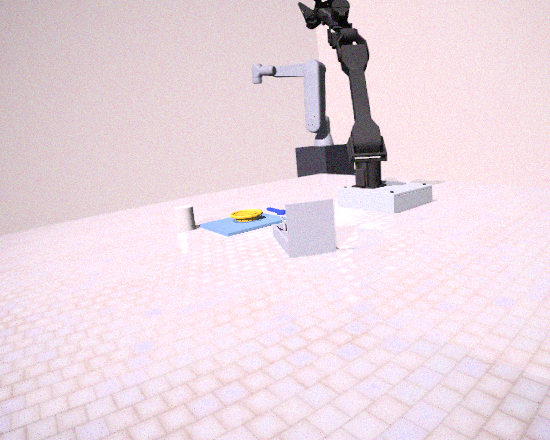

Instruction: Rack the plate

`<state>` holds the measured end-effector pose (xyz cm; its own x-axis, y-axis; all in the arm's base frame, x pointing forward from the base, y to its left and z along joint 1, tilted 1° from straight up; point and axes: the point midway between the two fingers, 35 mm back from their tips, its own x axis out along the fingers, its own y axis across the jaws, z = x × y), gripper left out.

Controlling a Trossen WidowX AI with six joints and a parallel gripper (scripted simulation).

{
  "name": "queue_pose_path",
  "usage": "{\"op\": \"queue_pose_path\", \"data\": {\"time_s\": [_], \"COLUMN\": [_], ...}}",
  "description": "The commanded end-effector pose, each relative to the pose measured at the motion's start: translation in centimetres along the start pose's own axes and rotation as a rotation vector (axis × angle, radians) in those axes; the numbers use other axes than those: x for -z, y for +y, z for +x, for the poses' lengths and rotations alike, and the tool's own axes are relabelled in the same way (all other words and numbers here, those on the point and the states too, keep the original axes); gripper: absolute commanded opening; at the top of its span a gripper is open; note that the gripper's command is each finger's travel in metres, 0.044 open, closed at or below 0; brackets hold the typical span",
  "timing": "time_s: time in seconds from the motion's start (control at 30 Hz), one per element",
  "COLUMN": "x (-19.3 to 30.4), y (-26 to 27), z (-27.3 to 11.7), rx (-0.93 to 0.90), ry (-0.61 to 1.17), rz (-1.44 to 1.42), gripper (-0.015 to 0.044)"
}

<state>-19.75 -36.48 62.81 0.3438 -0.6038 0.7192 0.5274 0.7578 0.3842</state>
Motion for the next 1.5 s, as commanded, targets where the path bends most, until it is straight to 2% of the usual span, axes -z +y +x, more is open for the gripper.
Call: {"op": "queue_pose_path", "data": {"time_s": [0.0,0.7,1.47], "x": [0.1,9.5,25.5], "y": [-0.1,-4.6,-7.4], "z": [0.0,4.7,7.1], "rx": [0.001,0.132,0.335], "ry": [0.000,0.044,0.238], "rz": [0.001,0.179,0.266], "gripper": [0.0400,0.0400,0.0400]}}
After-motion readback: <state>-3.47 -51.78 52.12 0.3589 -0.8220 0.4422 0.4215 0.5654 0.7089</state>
